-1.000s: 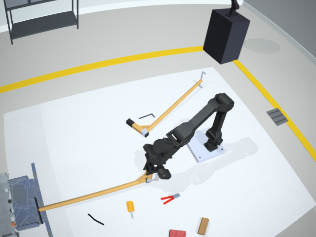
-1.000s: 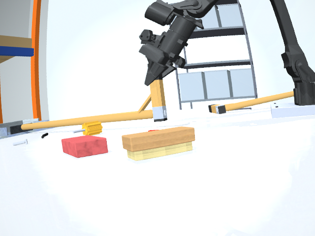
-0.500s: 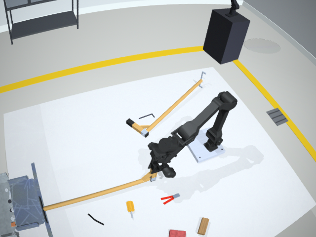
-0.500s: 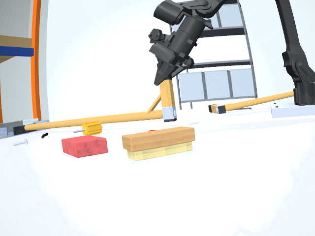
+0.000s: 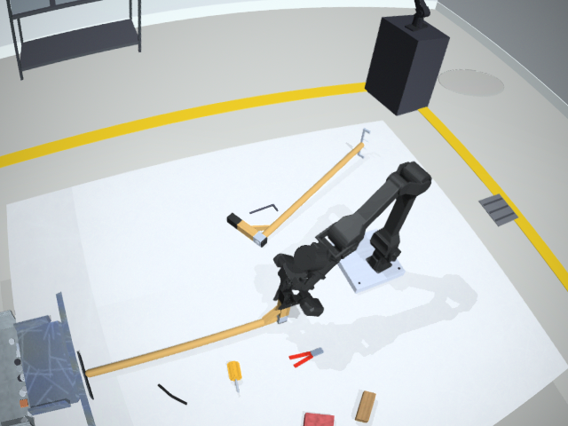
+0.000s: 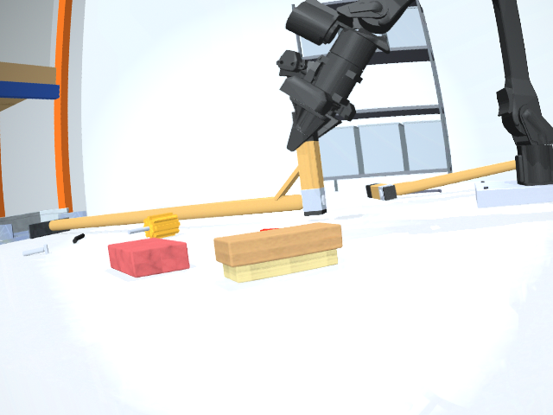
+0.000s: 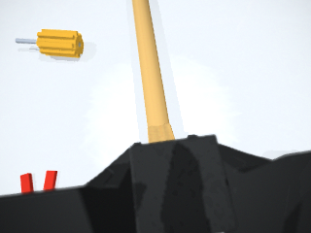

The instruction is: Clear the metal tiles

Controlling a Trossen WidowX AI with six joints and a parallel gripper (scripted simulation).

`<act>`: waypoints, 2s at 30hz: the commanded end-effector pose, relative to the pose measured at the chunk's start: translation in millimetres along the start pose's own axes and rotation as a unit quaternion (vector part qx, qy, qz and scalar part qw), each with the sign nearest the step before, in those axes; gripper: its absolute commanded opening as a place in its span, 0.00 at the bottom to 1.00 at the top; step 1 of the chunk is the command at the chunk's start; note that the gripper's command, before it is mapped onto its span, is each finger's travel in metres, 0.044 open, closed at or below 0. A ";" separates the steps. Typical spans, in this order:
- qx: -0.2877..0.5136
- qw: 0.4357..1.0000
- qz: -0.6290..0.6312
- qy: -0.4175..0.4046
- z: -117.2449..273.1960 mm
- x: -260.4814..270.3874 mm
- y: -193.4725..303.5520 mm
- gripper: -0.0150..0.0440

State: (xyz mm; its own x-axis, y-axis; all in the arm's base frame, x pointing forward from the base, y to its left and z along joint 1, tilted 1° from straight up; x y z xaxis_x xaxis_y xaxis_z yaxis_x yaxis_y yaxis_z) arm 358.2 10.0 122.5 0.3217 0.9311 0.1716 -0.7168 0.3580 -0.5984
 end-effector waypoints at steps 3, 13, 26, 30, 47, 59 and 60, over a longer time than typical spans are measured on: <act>-0.009 1.000 -0.003 -0.001 7.5 -3.4 5.3 0.25; -0.009 1.000 -0.003 -0.001 12.1 -9.7 16.3 0.25; -0.008 1.000 -0.004 0.001 12.6 -25.3 14.8 0.25; -0.008 1.000 -0.004 0.002 12.9 -30.4 14.4 0.25; -0.007 1.000 -0.006 0.005 14.4 -50.3 13.6 0.25; -0.006 1.000 -0.007 0.007 10.2 -53.4 5.7 0.25; -0.006 1.000 -0.007 0.007 9.3 -53.3 4.4 0.25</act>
State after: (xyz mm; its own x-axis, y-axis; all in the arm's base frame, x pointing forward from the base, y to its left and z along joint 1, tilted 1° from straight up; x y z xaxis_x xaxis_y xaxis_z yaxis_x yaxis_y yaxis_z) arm 324.3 -34.9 113.5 0.3423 0.9248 0.1663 -0.7132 0.3709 -0.5948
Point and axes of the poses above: the point midway between the two fingers, 35 mm back from their tips, its own z axis back along the fingers, its own x axis across the jaws, y = z × x, the point moved 2 cm from there along z, back along the fingers, and after that the axes turned 15 degrees about -z, right-handed, at the moved point
